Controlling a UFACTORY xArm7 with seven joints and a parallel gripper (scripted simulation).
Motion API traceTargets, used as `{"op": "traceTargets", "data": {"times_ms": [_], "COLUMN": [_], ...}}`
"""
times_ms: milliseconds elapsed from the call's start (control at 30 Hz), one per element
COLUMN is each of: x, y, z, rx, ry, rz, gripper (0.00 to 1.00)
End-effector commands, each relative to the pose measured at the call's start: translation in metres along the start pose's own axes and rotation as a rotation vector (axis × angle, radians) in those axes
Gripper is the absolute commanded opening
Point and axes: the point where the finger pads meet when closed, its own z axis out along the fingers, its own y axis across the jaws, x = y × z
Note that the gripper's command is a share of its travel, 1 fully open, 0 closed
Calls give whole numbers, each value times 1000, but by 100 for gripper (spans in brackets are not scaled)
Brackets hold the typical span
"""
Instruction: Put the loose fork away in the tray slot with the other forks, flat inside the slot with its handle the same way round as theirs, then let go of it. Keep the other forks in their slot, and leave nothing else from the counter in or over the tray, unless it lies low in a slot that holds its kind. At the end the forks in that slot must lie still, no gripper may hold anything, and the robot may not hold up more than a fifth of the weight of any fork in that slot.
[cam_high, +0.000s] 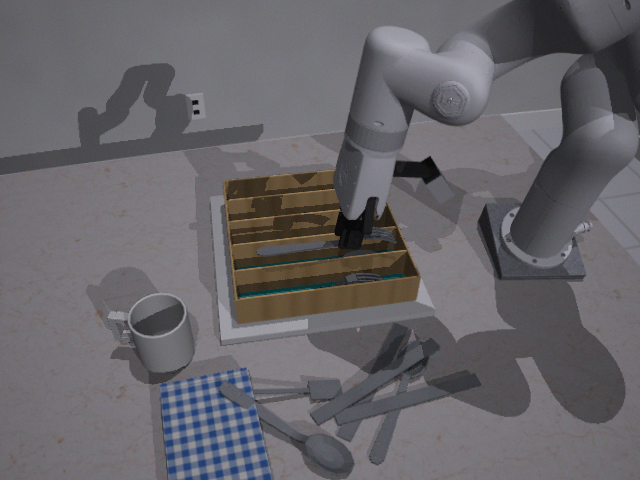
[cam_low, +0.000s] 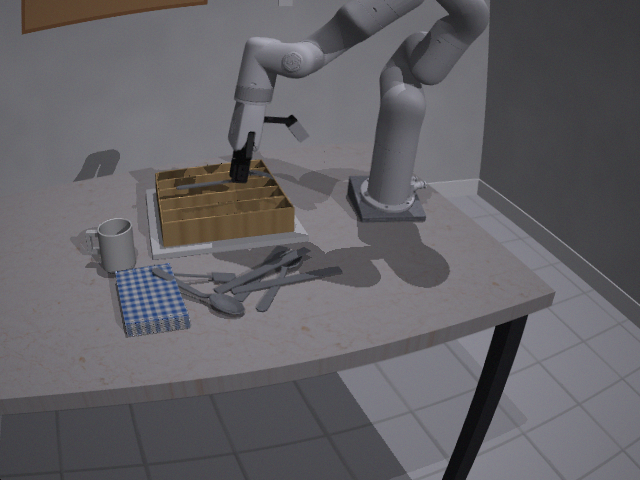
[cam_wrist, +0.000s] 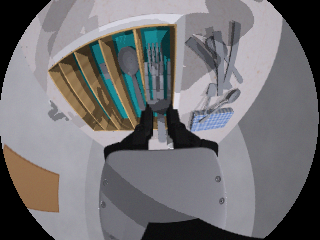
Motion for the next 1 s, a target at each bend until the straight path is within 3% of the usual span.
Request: {"op": "traceTargets", "data": {"times_ms": [0, 967], "x": [0, 10], "y": [0, 0], "z": [10, 75], "rx": [0, 0], "ry": [-4, -4], "rz": [0, 0], "gripper": [3, 3]}}
